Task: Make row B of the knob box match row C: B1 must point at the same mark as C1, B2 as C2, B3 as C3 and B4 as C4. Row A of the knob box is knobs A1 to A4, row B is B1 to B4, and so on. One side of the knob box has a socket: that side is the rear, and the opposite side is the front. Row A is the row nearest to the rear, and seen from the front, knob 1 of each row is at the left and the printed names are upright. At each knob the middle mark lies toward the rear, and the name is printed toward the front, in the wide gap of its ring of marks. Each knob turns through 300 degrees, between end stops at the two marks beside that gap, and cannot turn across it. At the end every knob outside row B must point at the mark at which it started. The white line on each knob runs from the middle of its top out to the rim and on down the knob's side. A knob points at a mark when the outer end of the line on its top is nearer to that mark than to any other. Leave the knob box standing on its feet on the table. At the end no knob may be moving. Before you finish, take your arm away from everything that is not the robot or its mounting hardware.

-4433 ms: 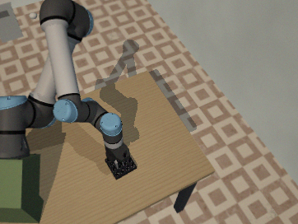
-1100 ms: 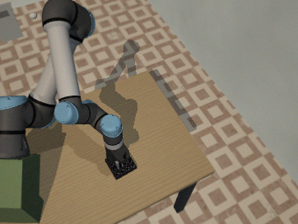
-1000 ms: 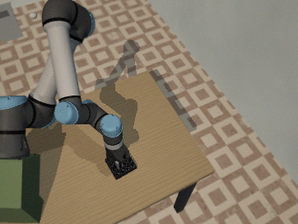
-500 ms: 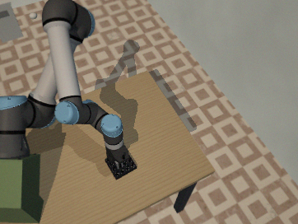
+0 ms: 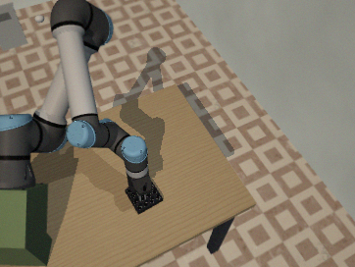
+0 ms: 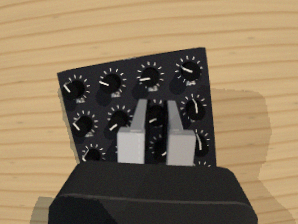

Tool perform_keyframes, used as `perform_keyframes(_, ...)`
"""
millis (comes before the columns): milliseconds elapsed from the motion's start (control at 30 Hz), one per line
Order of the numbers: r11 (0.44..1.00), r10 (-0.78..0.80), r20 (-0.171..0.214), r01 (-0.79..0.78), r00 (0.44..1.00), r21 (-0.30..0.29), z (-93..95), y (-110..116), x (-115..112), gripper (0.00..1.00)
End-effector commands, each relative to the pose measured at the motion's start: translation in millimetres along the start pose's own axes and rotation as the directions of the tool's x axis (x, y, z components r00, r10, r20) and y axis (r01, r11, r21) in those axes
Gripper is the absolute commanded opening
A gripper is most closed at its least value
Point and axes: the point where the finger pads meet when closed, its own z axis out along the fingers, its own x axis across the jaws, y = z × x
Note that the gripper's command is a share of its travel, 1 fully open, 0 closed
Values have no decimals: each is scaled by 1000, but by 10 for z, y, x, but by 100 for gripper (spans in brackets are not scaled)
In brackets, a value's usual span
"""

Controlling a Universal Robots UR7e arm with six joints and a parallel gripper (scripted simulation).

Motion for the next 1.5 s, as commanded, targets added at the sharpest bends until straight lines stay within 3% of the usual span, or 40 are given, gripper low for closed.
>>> perform_keyframes(0,997,72,1,-72,997,3,-4,-2,-3,30)
perform_keyframes(633,922,386,2,-387,922,2,-4,-2,-3,30)
perform_keyframes(1000,830,557,2,-557,830,2,-4,-2,-3,30)
perform_keyframes(1467,630,777,3,-777,630,1,-4,-2,-3,30)
